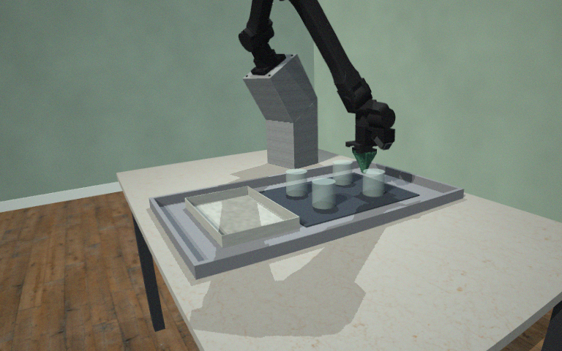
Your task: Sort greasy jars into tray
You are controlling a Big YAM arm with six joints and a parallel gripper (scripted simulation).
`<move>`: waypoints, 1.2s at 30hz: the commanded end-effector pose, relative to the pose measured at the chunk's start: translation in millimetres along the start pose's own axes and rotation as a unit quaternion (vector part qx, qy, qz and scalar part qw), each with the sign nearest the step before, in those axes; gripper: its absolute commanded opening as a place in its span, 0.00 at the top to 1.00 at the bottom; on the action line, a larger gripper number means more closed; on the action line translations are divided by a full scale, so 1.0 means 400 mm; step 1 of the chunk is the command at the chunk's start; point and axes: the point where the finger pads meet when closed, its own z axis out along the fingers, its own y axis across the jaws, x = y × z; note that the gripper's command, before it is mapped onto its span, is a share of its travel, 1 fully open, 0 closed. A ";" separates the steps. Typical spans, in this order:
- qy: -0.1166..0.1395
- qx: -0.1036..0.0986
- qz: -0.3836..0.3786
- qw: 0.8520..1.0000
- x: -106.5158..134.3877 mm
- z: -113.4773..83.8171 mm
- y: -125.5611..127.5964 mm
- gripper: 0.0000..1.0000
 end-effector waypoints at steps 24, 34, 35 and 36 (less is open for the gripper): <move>0.002 -0.001 0.000 1.000 -0.022 0.004 -0.012 1.00; 0.002 -0.001 0.000 1.000 -0.026 0.004 -0.012 1.00; 0.002 -0.001 0.000 1.000 -0.026 0.004 -0.012 1.00; 0.002 -0.001 0.000 1.000 -0.026 0.004 -0.012 1.00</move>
